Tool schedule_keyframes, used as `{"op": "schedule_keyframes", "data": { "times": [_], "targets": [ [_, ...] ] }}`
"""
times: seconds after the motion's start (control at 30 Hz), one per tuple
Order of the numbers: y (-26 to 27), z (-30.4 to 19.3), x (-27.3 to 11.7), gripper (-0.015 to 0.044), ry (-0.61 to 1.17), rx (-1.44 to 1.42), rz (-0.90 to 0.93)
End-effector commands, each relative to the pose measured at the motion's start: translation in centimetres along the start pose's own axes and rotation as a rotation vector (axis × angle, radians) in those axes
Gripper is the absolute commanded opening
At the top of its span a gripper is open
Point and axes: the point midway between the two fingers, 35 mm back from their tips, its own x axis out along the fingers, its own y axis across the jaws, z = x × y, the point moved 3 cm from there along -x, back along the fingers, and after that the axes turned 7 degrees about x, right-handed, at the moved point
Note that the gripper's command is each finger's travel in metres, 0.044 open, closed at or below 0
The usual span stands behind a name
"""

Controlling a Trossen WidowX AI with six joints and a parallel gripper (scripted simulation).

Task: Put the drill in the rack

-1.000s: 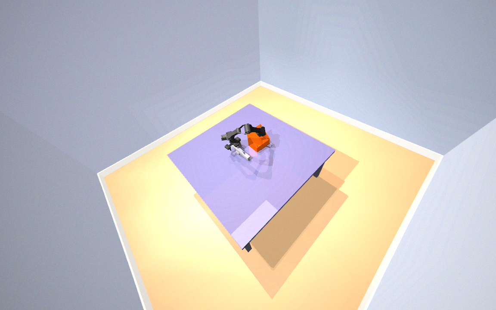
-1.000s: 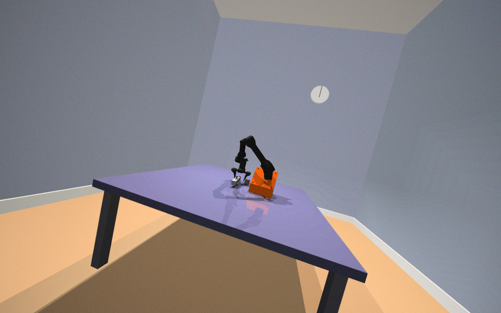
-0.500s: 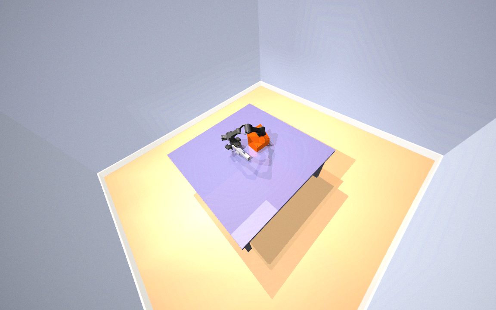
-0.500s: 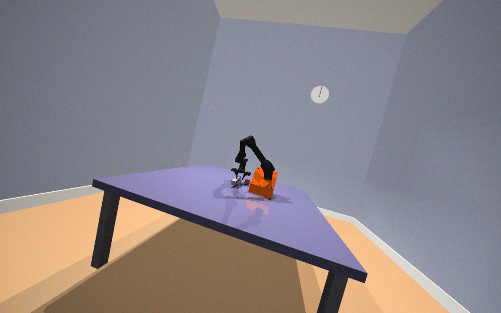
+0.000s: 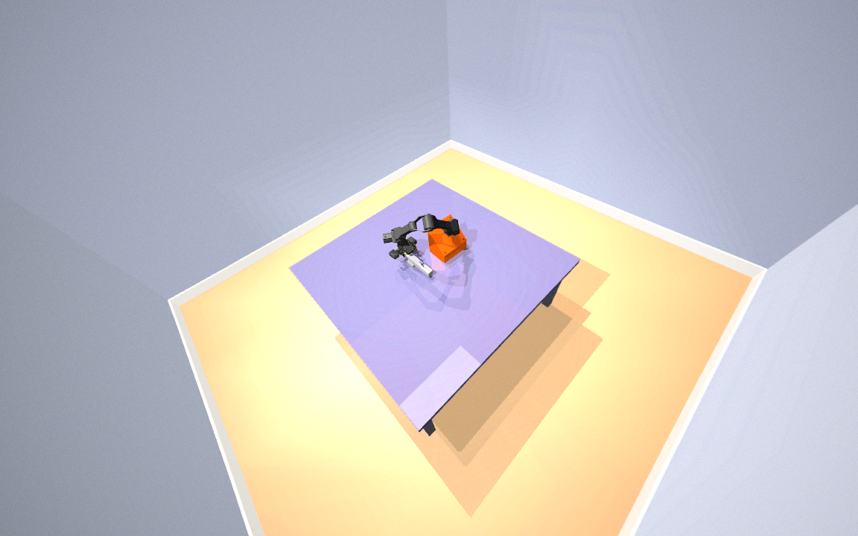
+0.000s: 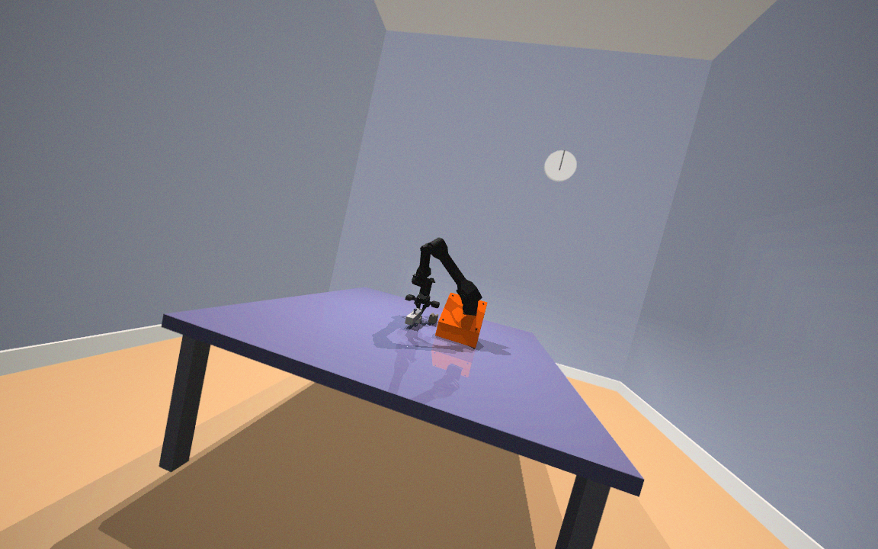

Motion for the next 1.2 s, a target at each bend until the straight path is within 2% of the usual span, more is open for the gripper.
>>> {"op": "schedule_keyframes", "data": {
  "times": [0.0,0.53,1.17],
  "targets": [
    [0.1,0.0,-0.2,0.0000,-0.004,0.005,0.001],
    [0.3,-0.1,-0.4,0.0000,-0.004,0.005,0.001],
    [-0.2,-2.3,-0.6,0.0000,-0.002,0.005,0.000]
  ]
}}
